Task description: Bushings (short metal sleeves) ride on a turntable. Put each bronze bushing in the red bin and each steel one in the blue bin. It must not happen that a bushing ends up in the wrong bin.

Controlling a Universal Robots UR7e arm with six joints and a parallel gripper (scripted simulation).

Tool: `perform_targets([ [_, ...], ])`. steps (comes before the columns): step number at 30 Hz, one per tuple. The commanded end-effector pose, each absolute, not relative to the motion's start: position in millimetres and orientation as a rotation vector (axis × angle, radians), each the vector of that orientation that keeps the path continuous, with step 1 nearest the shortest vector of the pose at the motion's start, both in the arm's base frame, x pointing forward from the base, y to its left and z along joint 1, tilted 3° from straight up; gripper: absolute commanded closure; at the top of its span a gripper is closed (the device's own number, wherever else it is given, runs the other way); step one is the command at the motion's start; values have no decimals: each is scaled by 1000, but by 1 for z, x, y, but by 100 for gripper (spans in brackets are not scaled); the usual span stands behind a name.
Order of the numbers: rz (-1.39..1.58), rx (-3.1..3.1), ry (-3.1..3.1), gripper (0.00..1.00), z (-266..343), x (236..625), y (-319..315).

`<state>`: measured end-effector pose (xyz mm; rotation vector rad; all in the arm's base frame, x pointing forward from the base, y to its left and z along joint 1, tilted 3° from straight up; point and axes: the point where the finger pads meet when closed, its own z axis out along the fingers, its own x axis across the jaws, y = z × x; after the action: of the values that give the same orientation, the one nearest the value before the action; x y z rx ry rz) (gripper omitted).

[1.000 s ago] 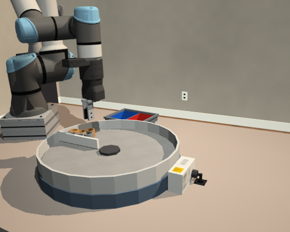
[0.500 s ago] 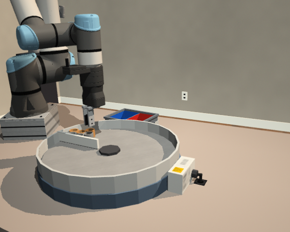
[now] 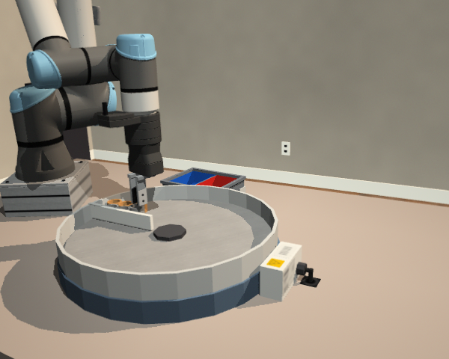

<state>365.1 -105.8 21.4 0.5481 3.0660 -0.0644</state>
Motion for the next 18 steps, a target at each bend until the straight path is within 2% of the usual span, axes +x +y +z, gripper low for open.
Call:
perform_targets([
  [1,-65,548,3064,60,20,366,-106],
  [18,-65,548,3064,60,8,366,-107],
])
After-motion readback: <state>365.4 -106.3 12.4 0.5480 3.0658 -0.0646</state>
